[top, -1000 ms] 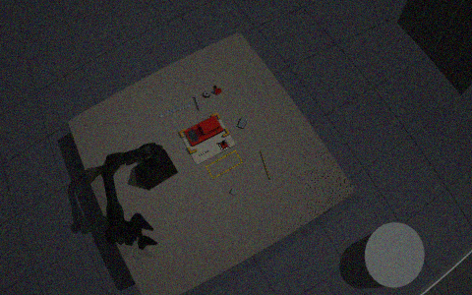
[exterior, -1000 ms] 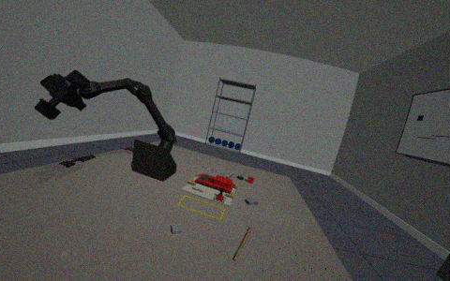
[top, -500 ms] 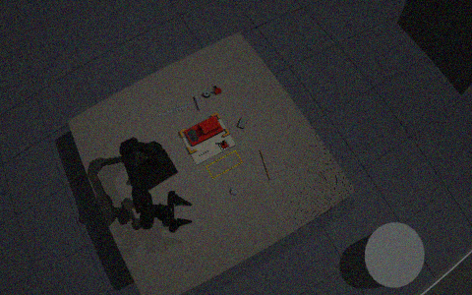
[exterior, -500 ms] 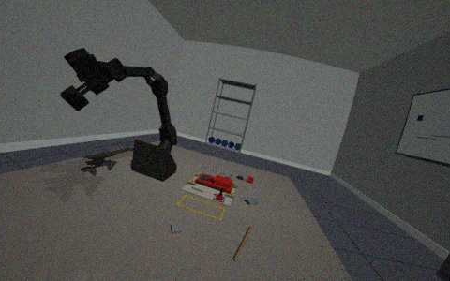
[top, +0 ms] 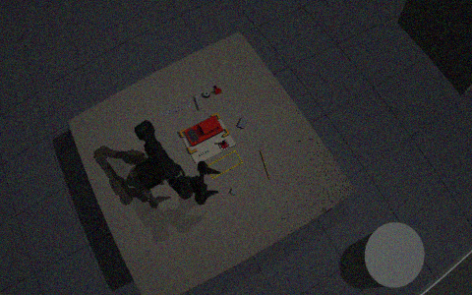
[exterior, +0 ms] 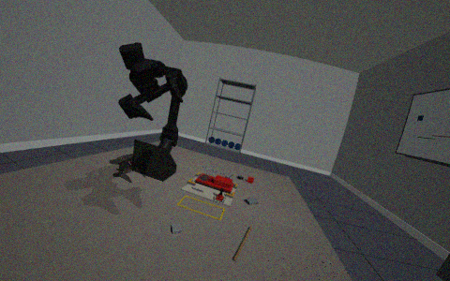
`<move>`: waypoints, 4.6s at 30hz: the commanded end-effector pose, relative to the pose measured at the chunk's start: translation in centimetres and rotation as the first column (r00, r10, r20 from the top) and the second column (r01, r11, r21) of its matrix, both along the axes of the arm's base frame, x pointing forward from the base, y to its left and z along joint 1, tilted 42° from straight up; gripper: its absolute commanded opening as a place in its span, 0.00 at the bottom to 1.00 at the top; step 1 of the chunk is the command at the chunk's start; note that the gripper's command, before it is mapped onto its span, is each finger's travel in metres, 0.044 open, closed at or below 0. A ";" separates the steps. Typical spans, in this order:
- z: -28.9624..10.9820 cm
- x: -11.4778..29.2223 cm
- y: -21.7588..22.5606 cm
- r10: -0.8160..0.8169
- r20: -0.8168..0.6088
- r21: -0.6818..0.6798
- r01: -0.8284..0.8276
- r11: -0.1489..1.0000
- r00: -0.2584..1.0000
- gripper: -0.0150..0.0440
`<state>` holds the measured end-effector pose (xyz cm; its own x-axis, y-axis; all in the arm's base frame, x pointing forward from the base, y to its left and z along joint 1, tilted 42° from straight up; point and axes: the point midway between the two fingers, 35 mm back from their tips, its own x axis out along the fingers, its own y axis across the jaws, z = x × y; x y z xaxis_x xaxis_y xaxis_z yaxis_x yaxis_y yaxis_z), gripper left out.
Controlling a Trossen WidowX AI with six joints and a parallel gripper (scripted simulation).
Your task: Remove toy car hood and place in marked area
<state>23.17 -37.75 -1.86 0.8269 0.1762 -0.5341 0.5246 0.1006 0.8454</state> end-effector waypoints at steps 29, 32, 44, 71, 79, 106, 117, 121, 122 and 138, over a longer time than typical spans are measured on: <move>5.8 14.7 37.2 0.865 -0.206 -0.042 -0.887 0.459 0.457 1.00; 6.3 13.8 40.7 0.906 -0.226 -0.044 -0.933 0.357 0.357 1.00; 8.1 9.5 50.0 0.960 -0.274 -0.042 -0.998 0.050 0.059 1.00; 7.0 9.3 51.1 0.960 -0.274 -0.042 -0.998 0.050 0.059 1.00; 6.6 9.3 51.5 0.960 -0.274 -0.042 -0.998 0.050 0.059 1.00; 5.3 9.1 52.7 0.960 -0.273 -0.042 -0.998 0.050 0.059 1.00; 4.8 8.9 53.2 0.960 -0.272 -0.042 -0.998 0.050 0.059 1.00; 4.6 8.9 53.4 0.960 -0.272 -0.042 -0.998 0.050 0.059 1.00; 4.6 8.9 53.5 0.960 -0.272 -0.042 -0.998 0.050 0.059 1.00; 4.1 8.8 54.0 0.961 -0.272 -0.041 -0.998 0.050 0.059 1.00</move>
